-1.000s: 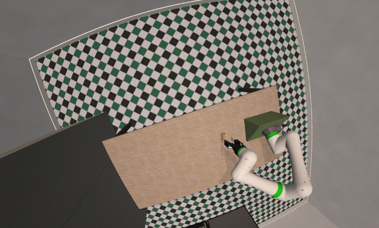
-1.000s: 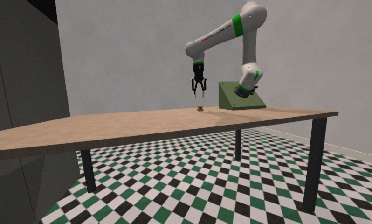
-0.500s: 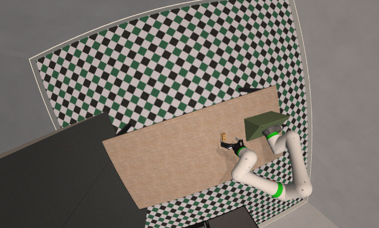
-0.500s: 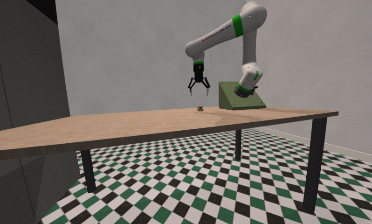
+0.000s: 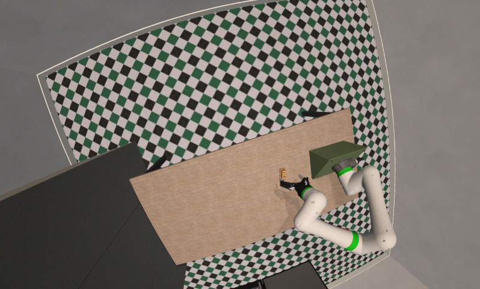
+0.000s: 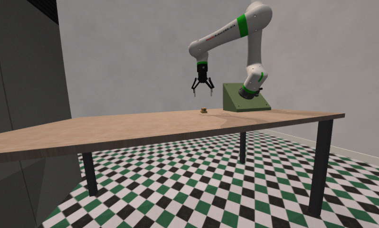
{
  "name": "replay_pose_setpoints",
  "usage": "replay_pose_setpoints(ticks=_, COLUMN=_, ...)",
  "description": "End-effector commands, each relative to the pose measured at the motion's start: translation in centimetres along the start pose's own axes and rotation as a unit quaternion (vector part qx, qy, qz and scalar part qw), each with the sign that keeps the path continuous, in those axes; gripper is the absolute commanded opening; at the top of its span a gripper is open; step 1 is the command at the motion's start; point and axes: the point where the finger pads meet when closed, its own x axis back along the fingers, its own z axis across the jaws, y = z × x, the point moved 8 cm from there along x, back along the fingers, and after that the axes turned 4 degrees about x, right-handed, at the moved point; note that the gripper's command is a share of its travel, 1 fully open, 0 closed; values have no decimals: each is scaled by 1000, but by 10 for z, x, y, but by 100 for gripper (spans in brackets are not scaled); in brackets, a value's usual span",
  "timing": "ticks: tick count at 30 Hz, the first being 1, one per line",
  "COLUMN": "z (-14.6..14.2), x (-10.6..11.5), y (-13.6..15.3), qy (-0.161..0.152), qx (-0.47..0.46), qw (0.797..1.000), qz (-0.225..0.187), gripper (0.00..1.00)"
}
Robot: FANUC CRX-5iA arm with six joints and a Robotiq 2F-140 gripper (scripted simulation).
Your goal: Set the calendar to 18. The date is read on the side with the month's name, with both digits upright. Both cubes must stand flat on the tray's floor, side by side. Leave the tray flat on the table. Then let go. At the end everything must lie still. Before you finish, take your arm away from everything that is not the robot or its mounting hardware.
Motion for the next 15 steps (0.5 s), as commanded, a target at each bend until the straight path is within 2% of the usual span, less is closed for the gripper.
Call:
replay_pose_setpoints(ticks=1, z=0, x=10, y=0, qy=0, qx=0, qw=1000, qz=0, gripper=100)
replay_pose_setpoints(ticks=10, z=0, x=39, y=0, qy=0, qx=0, qw=1000, qz=0, gripper=100)
replay_pose_setpoints(ticks=15, z=0, x=45, y=0, qy=0, qx=0, qw=1000, qz=0, gripper=100)
